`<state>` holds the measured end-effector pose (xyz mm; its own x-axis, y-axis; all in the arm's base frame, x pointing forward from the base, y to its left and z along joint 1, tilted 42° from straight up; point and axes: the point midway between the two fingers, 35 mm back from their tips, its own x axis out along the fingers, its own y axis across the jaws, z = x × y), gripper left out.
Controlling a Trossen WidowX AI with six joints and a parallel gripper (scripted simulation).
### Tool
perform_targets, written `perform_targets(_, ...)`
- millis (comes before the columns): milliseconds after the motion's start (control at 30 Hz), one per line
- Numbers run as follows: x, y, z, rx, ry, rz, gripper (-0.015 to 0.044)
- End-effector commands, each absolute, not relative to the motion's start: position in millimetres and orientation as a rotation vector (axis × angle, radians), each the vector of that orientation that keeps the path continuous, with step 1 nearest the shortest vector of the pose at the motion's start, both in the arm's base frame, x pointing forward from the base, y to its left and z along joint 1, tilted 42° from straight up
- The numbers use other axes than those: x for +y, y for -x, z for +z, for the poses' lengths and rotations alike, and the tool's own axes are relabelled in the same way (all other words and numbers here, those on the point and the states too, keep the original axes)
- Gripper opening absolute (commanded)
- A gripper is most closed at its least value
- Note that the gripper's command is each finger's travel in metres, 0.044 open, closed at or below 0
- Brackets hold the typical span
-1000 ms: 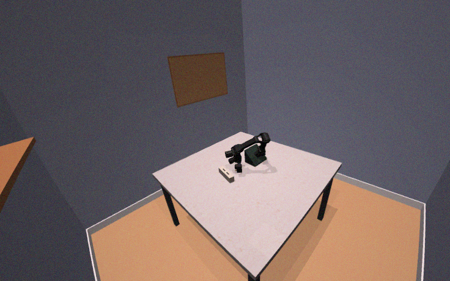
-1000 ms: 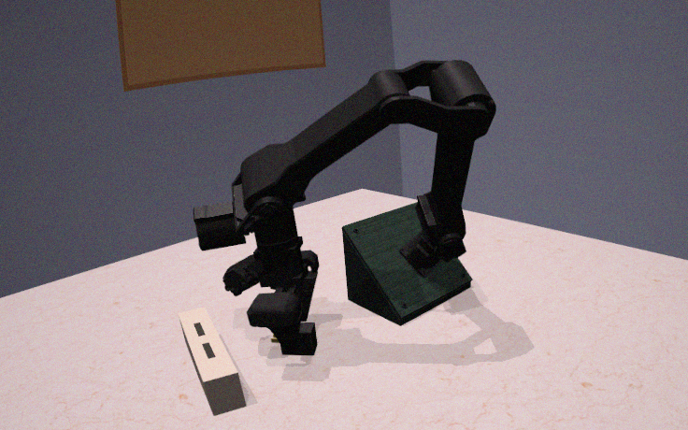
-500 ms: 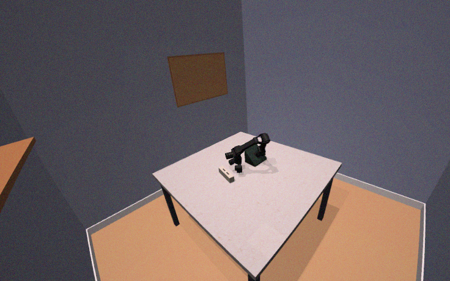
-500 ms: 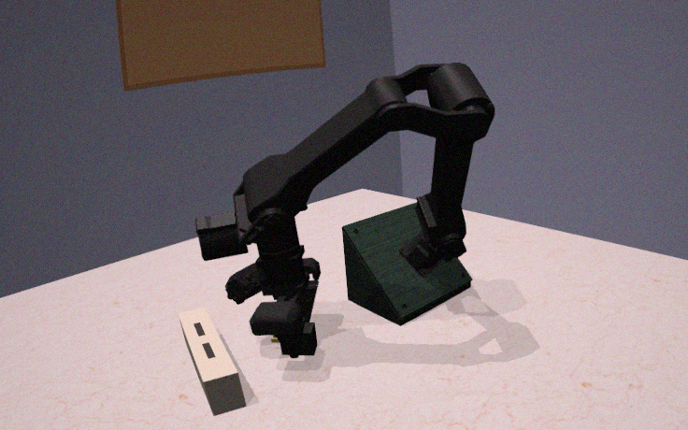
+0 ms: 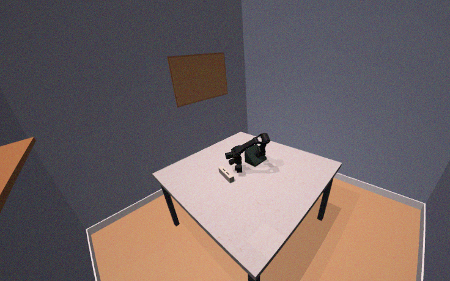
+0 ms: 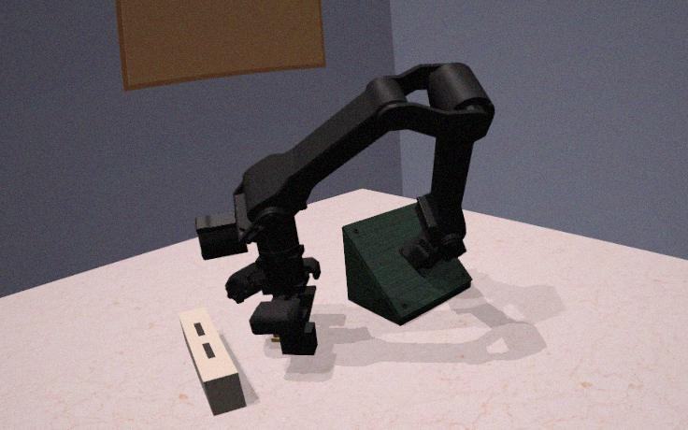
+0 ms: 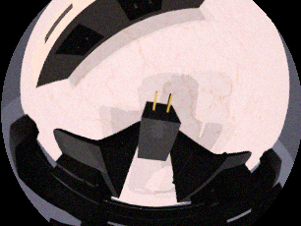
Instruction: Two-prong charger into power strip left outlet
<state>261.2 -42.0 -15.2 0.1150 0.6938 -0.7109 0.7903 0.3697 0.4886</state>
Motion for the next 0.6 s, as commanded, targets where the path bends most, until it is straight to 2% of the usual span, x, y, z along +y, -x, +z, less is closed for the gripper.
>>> perform_targets(0,-47,-261,-10,1.607,-1.353,-0.118,0.0)
perform_targets(567,-73,-254,23,1.608,-1.326,-0.089,0.0)
